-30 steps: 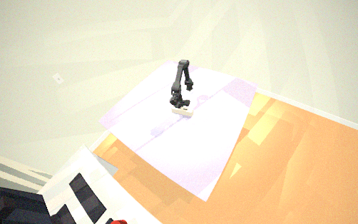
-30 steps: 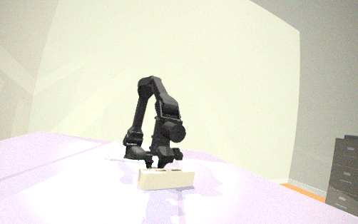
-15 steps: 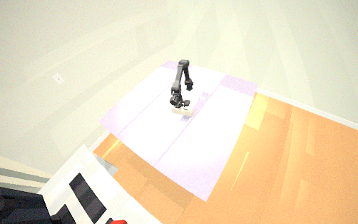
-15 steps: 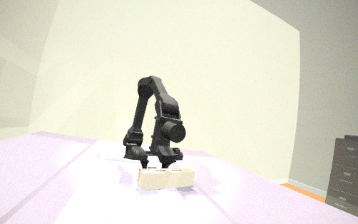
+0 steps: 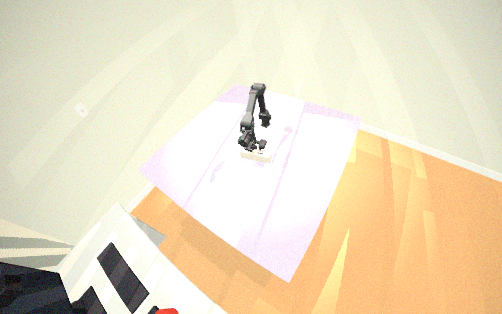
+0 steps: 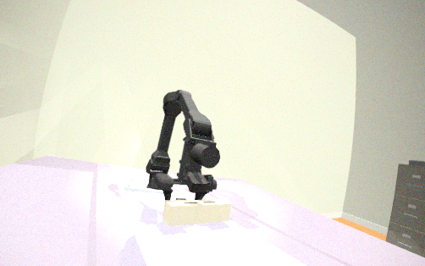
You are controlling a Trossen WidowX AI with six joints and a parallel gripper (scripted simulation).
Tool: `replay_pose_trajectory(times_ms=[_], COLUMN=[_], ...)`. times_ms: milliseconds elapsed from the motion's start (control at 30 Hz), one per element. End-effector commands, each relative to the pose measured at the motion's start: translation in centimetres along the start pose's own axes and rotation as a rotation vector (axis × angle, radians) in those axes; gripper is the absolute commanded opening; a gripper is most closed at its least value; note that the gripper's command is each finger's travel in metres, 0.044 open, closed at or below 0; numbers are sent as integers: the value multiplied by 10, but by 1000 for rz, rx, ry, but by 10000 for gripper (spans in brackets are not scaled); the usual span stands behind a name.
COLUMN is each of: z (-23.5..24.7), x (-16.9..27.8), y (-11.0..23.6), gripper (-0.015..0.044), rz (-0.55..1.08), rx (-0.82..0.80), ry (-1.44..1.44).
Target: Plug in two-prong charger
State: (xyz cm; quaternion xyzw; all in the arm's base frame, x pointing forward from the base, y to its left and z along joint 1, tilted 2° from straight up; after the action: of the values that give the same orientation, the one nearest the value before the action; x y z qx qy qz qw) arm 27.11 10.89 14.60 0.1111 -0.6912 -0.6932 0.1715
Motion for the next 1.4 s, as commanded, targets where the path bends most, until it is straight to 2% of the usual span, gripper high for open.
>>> replay_pose_trajectory(times_ms=[0,1367], z=[0,1], x=[2,27], y=[-2,-2], gripper=[440,440], rz=[1,-16], rx=[0,0], ry=[0,-1])
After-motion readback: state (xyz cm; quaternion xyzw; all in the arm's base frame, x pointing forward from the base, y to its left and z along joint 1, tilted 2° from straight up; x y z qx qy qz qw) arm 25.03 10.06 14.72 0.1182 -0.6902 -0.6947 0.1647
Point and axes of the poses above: the point midway between the two fingers, 35 mm back from their tips, its own y axis back along the fingers, its own z axis across the jaws, x = y × z, the point moved 10 cm from there along y, back along the fingers, and after that the axes turned 2 degrees about y, right-handed, at the moved point
